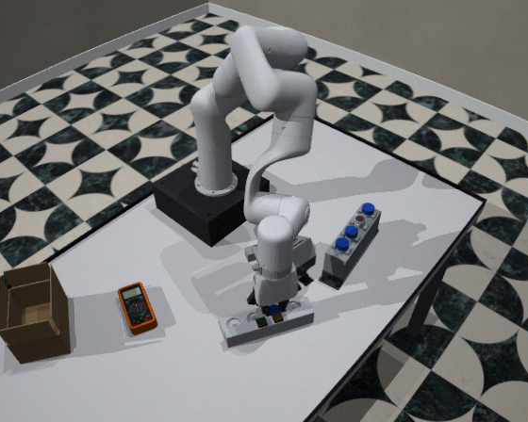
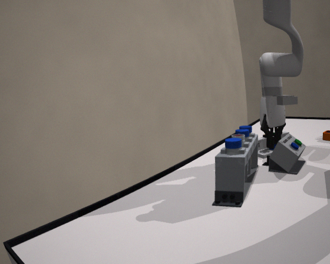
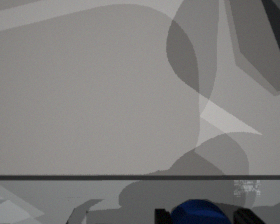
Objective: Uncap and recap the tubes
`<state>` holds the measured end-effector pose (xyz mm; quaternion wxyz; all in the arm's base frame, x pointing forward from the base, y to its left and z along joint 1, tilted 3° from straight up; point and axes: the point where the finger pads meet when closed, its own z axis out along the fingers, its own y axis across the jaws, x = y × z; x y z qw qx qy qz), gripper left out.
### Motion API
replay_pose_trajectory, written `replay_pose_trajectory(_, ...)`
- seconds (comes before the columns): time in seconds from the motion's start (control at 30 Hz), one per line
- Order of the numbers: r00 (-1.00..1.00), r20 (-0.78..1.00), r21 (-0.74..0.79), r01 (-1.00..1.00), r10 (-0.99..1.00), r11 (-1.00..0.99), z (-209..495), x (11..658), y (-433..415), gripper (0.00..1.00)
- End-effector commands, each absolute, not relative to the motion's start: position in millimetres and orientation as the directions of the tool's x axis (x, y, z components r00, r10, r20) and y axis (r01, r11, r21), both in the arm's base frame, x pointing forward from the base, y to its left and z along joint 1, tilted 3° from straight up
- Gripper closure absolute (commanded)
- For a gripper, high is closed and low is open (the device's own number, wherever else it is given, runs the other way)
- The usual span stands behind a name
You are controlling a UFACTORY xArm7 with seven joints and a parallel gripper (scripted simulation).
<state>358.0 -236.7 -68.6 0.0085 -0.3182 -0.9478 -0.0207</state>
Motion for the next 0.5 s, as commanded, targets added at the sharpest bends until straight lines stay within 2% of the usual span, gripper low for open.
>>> replay_pose_trajectory(0.0, -0.797, 0.025, 0.034, 0.604, 0.603, 0.796, -68.5, 359.5, -237.9, 1.0)
replay_pose_trajectory(0.17, -0.797, 0.025, 0.034, 0.604, 0.603, 0.796, -68.5, 359.5, -237.9, 1.0)
replay_pose_trajectory(0.2, -0.797, 0.025, 0.034, 0.604, 0.603, 0.796, -68.4, 359.5, -237.9, 0.54)
replay_pose_trajectory(0.47, -0.797, 0.025, 0.034, 0.604, 0.603, 0.796, -68.5, 359.5, -237.9, 0.54)
